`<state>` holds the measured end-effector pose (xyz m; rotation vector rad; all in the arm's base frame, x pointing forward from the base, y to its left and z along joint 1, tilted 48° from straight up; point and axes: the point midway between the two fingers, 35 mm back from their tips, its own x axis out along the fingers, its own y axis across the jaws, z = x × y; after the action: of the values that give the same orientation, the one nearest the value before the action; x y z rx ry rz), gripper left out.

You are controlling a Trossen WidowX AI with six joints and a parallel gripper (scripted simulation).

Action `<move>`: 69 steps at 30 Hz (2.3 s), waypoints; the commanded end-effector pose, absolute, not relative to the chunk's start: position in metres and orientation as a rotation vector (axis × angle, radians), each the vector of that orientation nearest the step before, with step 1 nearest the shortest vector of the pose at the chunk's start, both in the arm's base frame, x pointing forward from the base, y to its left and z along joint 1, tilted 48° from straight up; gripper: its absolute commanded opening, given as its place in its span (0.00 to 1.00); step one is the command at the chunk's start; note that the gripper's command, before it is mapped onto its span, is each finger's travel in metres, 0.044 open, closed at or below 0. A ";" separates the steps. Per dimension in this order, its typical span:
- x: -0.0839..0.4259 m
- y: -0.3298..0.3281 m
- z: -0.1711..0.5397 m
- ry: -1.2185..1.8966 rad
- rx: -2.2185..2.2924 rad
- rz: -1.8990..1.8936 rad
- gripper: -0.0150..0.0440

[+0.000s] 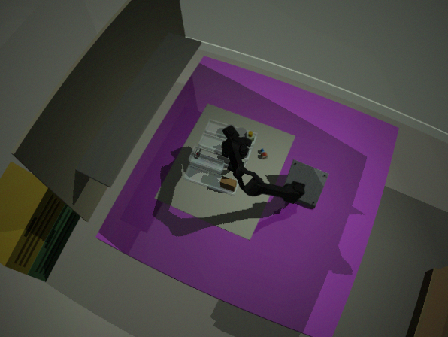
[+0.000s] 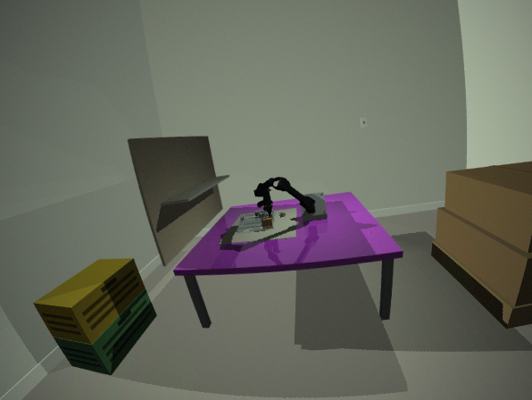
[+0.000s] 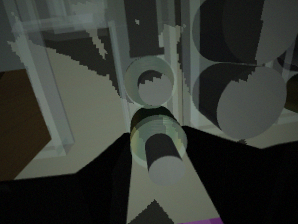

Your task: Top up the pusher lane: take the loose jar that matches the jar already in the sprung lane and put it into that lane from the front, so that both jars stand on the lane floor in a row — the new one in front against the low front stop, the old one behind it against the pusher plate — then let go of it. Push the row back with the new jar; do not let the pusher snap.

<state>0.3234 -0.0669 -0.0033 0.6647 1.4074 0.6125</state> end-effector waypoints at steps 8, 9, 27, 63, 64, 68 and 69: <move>0.333 -0.069 0.000 1.378 0.659 0.612 0.25; 0.333 -0.069 0.000 1.378 0.659 0.612 0.25; 0.335 -0.069 0.000 1.377 0.659 0.612 0.25; 0.335 -0.061 -0.008 1.377 0.659 0.612 0.25; 0.335 -0.061 -0.008 1.377 0.659 0.612 0.25; 0.335 -0.060 -0.009 1.377 0.659 0.612 0.25; 0.335 -0.059 -0.009 1.377 0.659 0.612 0.25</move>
<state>0.3298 -0.0603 -0.0100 0.6575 1.4062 0.6074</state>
